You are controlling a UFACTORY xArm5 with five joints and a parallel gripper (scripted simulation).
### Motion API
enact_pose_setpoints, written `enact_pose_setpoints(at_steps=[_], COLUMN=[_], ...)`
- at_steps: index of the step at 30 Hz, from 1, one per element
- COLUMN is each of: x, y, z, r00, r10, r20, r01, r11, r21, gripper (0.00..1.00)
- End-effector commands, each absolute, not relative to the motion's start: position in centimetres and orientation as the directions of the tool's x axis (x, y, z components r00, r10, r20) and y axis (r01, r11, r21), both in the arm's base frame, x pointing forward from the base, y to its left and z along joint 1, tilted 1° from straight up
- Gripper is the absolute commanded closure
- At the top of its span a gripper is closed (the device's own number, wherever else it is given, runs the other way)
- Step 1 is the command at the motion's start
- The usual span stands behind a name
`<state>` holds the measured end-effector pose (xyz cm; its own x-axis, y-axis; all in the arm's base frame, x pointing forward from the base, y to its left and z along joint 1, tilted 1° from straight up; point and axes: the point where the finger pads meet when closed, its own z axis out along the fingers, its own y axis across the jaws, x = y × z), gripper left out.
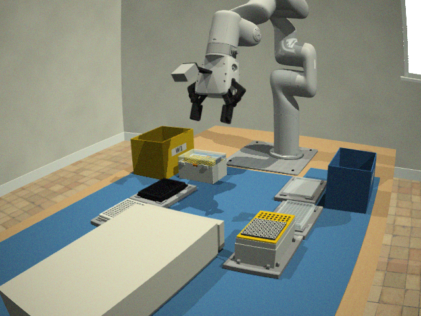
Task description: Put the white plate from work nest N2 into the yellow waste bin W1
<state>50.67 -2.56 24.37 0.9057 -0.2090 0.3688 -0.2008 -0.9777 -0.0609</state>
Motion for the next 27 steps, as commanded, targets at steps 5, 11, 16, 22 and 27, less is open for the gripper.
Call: enact_pose_setpoints(at_steps=[5, 11, 16, 22, 27], x=[48.0, 45.6, 43.8, 42.0, 42.9], y=[-1.7, -1.1, -0.7, -0.3, -1.1], z=[24.4, 24.4, 24.6, 24.8, 26.0], r00=[0.959, 0.977, 0.99, 0.997, 1.0], r10=[-0.138, -0.104, -0.069, -0.035, -0.019], r20=[0.247, 0.187, 0.127, 0.065, 0.02], r01=[-0.135, -0.103, -0.069, -0.035, -0.019], r11=[-0.99, -0.995, -0.998, -0.999, -1.0], r21=[-0.026, -0.015, -0.007, -0.002, 0.0], gripper=[0.0, 0.0, 0.0, 0.0, 0.0])
